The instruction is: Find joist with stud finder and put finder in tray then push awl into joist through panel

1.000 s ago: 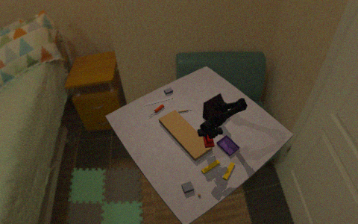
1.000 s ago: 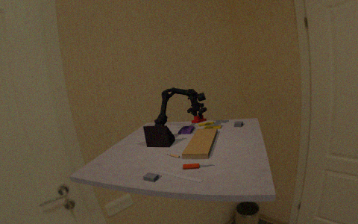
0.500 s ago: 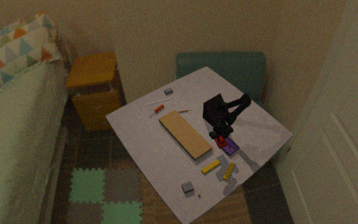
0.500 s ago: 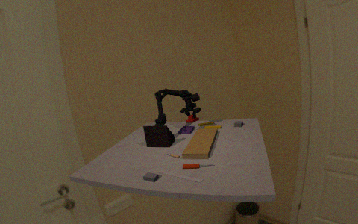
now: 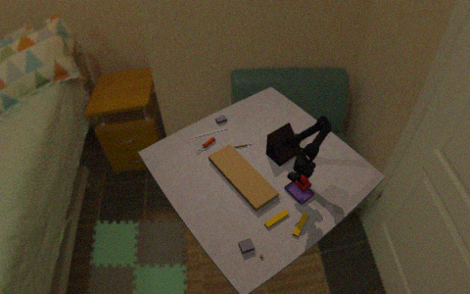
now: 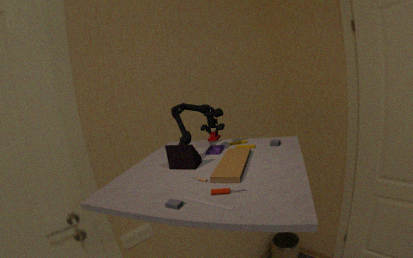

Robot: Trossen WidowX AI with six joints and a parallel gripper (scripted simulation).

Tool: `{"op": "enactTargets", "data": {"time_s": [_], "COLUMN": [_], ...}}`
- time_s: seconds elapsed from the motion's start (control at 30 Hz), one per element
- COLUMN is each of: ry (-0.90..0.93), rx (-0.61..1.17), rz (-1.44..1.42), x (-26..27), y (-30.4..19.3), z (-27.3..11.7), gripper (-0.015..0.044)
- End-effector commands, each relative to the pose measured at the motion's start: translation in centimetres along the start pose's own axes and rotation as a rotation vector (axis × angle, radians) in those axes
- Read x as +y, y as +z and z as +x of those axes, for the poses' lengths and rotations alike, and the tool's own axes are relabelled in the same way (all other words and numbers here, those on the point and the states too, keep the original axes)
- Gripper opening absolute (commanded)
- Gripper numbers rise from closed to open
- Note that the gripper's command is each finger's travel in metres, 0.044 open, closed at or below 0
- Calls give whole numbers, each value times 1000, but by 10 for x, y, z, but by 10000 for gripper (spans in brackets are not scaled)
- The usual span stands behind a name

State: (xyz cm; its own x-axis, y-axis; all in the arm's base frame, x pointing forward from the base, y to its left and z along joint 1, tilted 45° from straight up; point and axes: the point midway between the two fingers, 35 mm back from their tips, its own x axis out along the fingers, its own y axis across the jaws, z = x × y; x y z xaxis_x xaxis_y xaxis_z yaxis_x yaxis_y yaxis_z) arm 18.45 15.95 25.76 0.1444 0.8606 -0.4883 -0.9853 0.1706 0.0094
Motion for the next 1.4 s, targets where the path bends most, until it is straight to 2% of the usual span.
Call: {"op": "enactTargets", "data": {"time_s": [0.0,1.37], "ry": [5,6], "rx": [-11,-3], "rz": [-25,-30], "x": [6,1], "y": [2,-14], "z": [0,55], "gripper": [0,0]}}
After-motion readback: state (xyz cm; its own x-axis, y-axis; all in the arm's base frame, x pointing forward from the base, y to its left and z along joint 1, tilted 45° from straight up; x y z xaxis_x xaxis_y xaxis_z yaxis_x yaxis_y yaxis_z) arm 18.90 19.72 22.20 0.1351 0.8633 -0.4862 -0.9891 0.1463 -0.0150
